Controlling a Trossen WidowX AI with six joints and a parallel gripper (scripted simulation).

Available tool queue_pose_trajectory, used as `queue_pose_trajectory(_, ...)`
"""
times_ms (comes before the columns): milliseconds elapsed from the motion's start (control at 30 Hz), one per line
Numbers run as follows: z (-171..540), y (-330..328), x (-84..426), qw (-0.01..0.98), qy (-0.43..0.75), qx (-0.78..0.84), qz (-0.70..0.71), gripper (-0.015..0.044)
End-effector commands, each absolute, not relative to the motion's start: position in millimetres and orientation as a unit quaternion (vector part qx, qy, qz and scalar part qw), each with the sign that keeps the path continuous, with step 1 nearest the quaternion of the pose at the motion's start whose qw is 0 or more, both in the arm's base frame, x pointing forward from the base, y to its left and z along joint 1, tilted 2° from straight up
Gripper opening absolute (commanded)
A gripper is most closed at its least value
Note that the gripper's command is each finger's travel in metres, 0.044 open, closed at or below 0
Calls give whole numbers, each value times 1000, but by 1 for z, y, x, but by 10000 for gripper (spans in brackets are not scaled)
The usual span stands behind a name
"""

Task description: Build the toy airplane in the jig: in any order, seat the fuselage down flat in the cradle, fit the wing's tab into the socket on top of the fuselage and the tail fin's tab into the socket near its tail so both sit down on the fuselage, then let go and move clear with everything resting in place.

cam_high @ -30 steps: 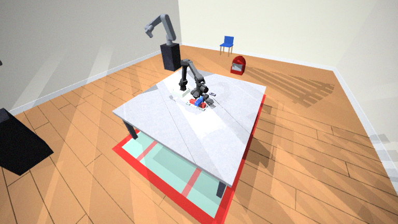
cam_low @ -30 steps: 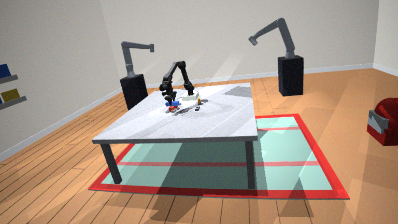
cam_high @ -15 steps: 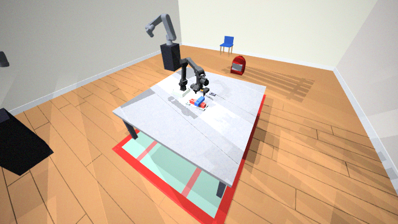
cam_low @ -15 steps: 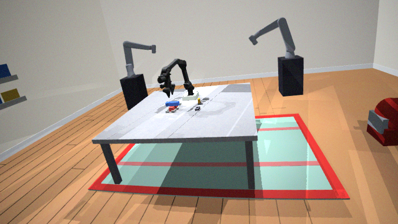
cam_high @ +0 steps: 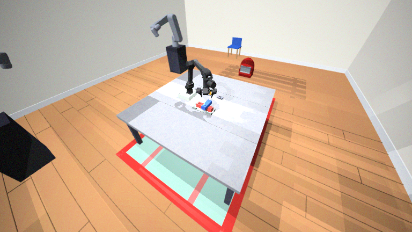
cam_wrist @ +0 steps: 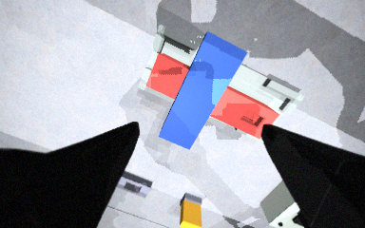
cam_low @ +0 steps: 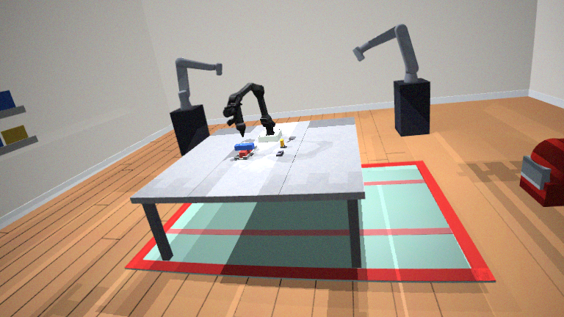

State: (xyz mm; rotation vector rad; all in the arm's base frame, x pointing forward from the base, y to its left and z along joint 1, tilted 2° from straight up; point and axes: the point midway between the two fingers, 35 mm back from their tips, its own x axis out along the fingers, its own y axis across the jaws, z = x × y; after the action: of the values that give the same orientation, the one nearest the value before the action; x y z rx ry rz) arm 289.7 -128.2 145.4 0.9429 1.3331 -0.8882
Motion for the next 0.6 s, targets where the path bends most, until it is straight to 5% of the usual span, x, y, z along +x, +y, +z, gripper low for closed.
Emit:
queue_pose_trajectory(0, 145, -129, 290, 698, 665, 193, -181, 440)
queue_pose_trajectory(233, 143, -129, 291, 725, 689, 8, -5, 440)
queue_pose_trajectory(567, 143, -129, 291, 725, 689, 5, -3, 440)
